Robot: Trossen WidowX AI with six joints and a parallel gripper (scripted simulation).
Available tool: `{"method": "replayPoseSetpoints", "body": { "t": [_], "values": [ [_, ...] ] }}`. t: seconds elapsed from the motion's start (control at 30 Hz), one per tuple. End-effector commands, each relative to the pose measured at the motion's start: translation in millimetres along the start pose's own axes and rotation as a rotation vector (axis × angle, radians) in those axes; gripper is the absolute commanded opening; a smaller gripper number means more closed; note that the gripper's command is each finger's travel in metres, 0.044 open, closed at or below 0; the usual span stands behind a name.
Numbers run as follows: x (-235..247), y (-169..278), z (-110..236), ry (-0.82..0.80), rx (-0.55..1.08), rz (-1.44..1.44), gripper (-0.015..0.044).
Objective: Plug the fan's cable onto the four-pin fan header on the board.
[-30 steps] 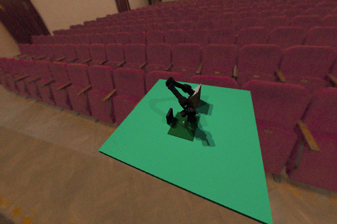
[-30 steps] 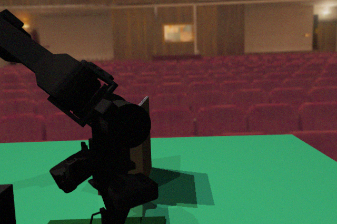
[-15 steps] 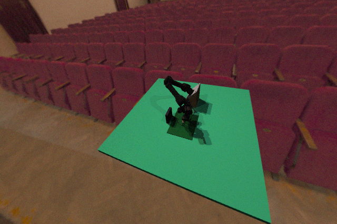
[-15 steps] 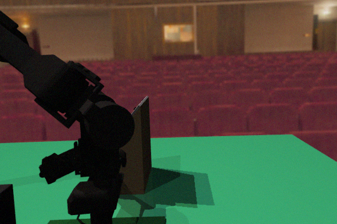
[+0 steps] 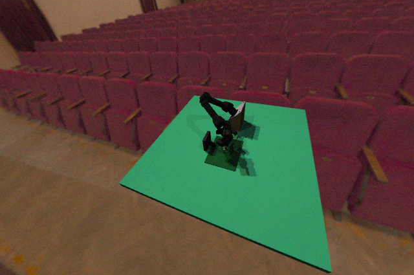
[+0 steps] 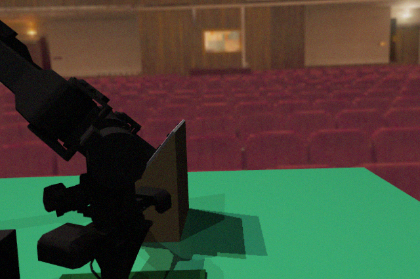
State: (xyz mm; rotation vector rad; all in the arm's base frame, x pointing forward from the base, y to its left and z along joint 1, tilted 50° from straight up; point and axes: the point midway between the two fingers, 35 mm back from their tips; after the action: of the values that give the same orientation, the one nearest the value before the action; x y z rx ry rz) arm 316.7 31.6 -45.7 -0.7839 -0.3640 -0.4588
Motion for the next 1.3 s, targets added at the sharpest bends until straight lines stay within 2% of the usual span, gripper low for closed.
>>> {"method": "replayPoseSetpoints", "body": {
  "t": [0.0,0.53,1.27],
  "values": [
    [3.8,-5.2,-0.6,-0.005,-0.003,-0.16,0.0],
    [13.4,-18.9,-2.4,-0.008,-0.004,-0.665,0.0],
    [17.2,-13.4,-0.1,-0.008,-0.004,-0.673,0.0]
  ]
}}
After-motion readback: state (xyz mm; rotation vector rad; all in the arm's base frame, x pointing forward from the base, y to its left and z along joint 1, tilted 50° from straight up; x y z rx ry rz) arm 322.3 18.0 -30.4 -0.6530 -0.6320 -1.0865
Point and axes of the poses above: the point midway between the two fingers, 35 mm back from their tips, its own z axis back along the fingers, its own x axis across the jaws, y = z × x, and after that the axes turned 14 degrees about -z, right-handed
